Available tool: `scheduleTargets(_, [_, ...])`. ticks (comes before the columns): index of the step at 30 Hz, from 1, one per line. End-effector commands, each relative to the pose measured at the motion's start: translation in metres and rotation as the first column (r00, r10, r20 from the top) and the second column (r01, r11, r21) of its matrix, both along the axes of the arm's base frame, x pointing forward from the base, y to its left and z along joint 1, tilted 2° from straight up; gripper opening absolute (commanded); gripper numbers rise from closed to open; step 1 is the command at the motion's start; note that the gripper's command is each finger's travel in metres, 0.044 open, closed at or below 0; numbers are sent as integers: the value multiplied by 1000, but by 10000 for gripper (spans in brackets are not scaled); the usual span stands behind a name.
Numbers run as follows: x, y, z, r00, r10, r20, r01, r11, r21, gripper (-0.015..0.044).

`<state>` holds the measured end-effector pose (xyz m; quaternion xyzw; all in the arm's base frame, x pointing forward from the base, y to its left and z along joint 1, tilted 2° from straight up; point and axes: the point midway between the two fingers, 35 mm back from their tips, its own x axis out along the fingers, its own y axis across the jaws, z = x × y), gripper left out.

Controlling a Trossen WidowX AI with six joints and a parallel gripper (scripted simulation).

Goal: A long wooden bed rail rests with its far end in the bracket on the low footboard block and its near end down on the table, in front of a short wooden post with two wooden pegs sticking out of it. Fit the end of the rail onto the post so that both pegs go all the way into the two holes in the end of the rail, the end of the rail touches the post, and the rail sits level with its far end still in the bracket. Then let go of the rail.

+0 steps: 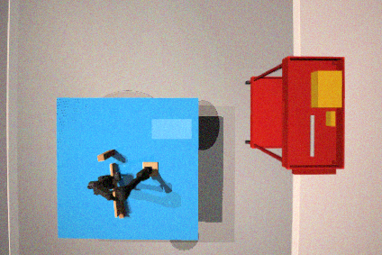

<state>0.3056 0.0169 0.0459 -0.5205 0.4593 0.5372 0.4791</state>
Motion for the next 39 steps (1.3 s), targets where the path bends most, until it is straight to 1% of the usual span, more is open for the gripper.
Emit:
scheduleTargets(1, [0,0,-2,1000,-3,-2,3,1000,-4,204])
scheduleTargets(7, [0,0,-2,1000,-3,-2,3,1000,-4,46])
scheduleTargets(14, [0,0,-2,1000,-3,-2,3,1000,-4,0])
scheduleTargets(39, [0,0,6,1000,-3,-2,3,1000,-4,0])
